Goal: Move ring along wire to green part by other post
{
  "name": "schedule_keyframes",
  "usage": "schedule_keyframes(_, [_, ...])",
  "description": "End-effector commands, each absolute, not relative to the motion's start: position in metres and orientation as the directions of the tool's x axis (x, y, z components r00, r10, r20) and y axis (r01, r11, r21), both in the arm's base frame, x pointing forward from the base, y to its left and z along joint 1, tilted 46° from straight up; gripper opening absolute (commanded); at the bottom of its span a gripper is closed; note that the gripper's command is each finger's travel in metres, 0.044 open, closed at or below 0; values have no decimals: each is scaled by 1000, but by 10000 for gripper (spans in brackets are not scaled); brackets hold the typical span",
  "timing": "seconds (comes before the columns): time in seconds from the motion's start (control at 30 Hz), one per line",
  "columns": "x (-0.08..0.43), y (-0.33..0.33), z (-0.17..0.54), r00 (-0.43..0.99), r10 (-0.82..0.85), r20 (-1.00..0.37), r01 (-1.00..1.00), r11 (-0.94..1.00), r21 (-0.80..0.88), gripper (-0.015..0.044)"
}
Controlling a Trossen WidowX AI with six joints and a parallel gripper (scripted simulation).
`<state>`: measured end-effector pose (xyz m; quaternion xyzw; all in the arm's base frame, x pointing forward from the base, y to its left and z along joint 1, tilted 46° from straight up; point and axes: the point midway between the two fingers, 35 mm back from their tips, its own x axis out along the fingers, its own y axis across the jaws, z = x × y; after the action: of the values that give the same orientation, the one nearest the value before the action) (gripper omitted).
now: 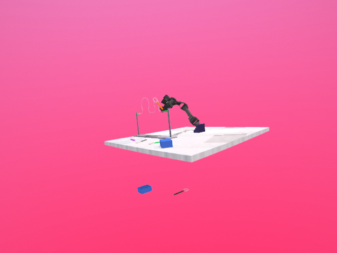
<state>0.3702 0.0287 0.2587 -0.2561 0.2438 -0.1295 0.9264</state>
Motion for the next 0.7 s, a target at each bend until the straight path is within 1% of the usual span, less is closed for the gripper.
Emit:
schedule_keyframes(0.0, [369, 22, 263, 847, -402, -349, 113, 776, -620, -150])
schedule_keyframes(0.33, [369, 8, 274, 848, -467, -250, 102, 607, -788, -150])
schedule_keyframes(0.67, [369, -2, 289, 851, -507, -138, 92, 402, -911, -150])
